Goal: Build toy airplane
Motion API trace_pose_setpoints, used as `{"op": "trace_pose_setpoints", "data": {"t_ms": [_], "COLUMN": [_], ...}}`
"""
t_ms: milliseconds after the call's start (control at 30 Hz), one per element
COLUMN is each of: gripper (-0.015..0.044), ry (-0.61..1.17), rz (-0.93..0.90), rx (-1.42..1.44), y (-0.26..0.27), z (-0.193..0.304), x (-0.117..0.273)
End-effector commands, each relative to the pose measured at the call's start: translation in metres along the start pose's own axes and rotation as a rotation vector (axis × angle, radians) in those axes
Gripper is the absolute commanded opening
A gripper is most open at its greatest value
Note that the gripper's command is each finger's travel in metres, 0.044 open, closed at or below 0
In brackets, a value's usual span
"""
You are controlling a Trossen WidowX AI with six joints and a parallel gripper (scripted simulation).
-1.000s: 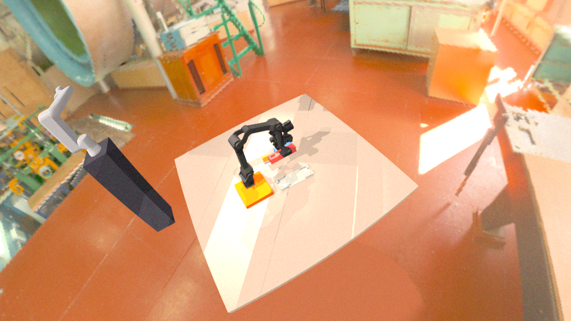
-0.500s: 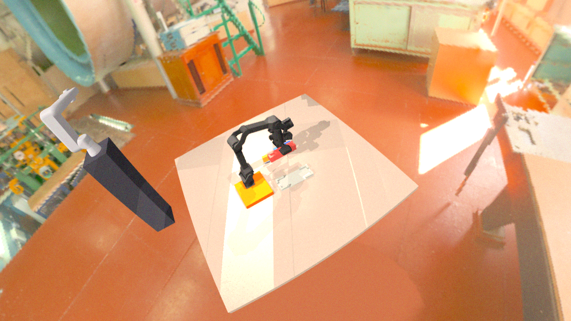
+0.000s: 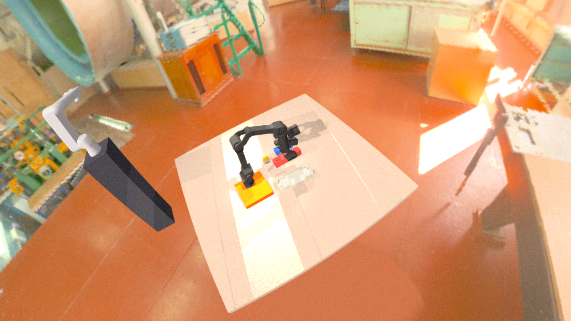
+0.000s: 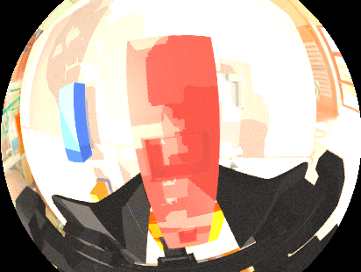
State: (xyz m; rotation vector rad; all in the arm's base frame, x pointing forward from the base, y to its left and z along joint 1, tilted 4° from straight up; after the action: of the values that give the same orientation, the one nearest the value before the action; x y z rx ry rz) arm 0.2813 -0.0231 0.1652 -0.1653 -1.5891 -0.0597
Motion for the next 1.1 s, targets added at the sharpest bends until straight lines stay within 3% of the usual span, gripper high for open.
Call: {"op": "trace_pose_setpoints", "data": {"t_ms": [0,867,1067], "gripper": [0.0000,0.0000,0.0157], "ry": [0.006,0.006,0.006], "rz": [-0.001,0.006,0.006], "rx": [0.004,0.000,0.000], "y": [-0.009,-0.080,-0.080], "z": [-0.002,-0.006,-0.006], "x": [-0.007,-0.043,-0.043]}}
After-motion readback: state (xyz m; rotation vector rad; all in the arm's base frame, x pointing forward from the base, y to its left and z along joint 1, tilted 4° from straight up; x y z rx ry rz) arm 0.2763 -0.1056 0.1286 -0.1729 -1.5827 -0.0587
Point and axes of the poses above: the point midway between the two fingers, 35 mm back from their tips, its own x axis back along the fingers, its own y axis across the jaws, z = x × y, the point moved 5 cm from there along x, back along the fingers, and after that the axes turned 8 degrees about -x, right-handed, at the moved point
